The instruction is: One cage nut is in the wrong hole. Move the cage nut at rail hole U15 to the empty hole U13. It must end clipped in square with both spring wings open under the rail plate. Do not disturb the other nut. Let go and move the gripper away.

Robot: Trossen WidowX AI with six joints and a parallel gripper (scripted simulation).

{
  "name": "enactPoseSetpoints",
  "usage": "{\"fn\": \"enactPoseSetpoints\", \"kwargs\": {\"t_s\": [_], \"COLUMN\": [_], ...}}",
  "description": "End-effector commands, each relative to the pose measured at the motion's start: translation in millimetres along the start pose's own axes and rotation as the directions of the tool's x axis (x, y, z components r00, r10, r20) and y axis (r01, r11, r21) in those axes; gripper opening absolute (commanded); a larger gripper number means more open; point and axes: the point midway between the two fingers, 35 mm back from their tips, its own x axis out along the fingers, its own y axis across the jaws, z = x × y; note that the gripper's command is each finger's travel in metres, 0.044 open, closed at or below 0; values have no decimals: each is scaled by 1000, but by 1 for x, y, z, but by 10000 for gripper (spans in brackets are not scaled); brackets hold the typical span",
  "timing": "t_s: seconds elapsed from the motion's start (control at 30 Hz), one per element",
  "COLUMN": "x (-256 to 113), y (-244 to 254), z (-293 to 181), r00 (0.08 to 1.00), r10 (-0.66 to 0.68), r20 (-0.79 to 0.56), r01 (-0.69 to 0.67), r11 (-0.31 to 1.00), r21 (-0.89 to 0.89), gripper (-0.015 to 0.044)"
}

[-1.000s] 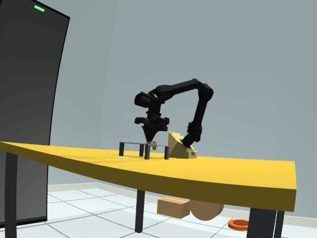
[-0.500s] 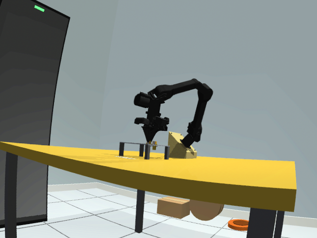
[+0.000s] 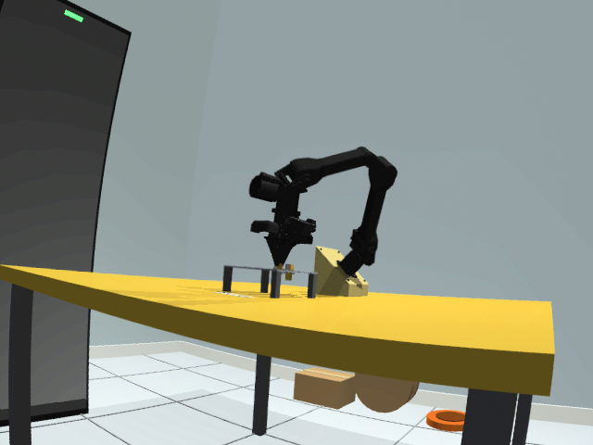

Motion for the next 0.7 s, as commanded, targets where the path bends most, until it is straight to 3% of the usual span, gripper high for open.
{"fn": "enactPoseSetpoints", "kwargs": {"t_s": [0.0,0.67], "x": [1,1], "y": [0,-2], "z": [-1,-1], "r00": [1000,999], "r10": [8,33], "r20": [-2,-3], "r01": [-8,-33], "r11": [1000,999], "r21": [-3,-3], "gripper": [29,29]}}
